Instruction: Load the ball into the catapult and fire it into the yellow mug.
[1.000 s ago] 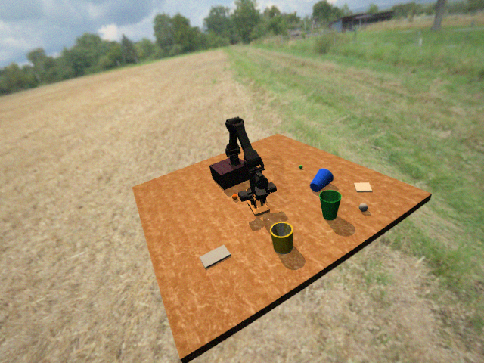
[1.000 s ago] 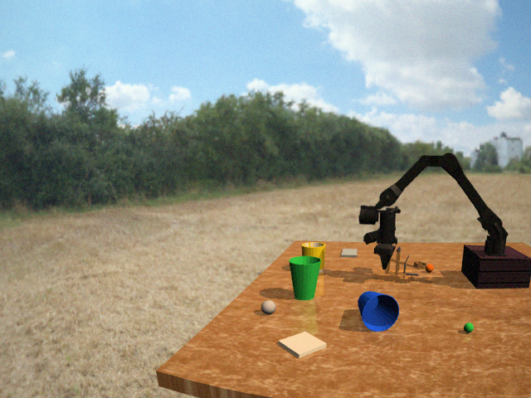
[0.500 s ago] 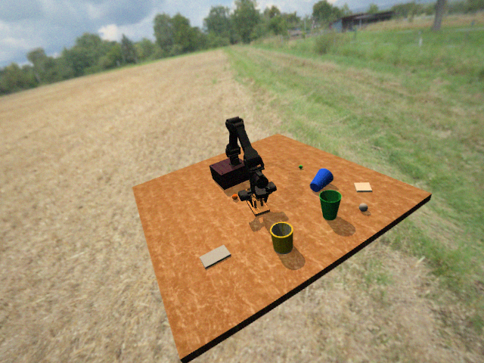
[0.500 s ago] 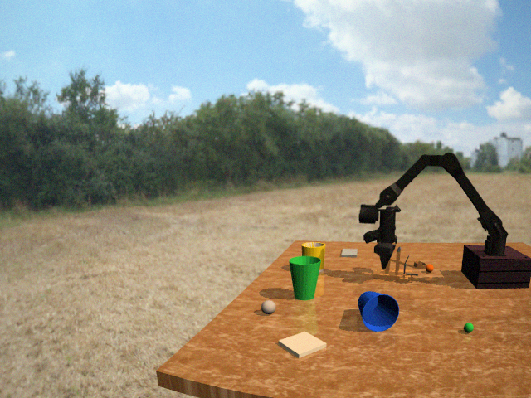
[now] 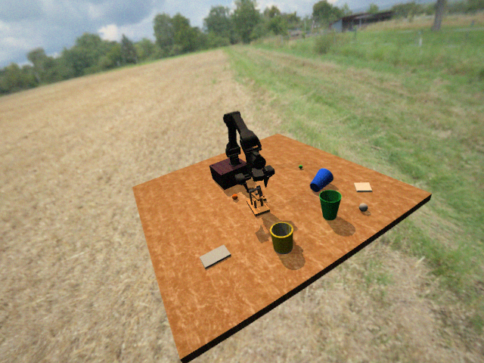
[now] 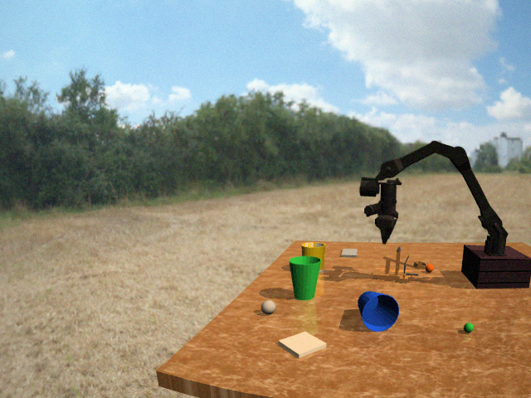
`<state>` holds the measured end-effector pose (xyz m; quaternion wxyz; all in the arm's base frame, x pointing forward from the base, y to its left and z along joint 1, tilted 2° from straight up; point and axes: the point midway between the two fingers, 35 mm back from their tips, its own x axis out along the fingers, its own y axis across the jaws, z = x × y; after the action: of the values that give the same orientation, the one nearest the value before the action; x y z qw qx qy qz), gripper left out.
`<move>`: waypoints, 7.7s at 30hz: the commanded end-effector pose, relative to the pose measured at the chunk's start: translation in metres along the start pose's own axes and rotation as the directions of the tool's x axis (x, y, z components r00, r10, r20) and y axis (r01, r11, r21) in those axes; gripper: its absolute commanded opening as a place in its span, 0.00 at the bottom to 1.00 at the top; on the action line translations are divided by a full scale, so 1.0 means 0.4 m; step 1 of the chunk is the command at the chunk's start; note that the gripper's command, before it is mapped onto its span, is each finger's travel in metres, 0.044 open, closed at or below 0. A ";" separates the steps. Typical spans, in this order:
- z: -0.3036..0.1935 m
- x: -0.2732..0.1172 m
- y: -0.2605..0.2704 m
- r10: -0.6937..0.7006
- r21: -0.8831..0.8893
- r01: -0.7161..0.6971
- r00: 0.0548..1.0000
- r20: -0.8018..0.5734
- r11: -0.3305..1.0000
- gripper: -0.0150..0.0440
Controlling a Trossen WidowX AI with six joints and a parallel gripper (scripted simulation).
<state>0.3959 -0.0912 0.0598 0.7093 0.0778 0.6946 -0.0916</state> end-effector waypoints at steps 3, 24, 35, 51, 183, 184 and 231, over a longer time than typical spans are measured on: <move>-0.011 0.063 0.001 0.003 -0.009 -0.003 1.000 -0.025 1.000 1.00; -0.014 0.172 0.001 0.003 -0.009 -0.003 1.000 -0.025 1.000 1.00; -0.016 0.217 0.001 0.003 -0.009 -0.003 1.000 -0.025 1.000 1.00; -0.019 0.255 0.001 0.003 -0.009 -0.003 1.000 -0.025 1.000 1.00; -0.017 0.213 0.002 0.003 -0.009 -0.003 1.000 -0.025 1.000 1.00; -0.017 0.217 0.002 0.003 -0.009 -0.003 1.000 -0.025 1.000 1.00; -0.010 0.131 0.002 0.002 -0.007 -0.003 1.000 -0.021 1.000 0.25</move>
<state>0.3951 -0.0911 0.0089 0.7066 0.0769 0.6978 -0.0887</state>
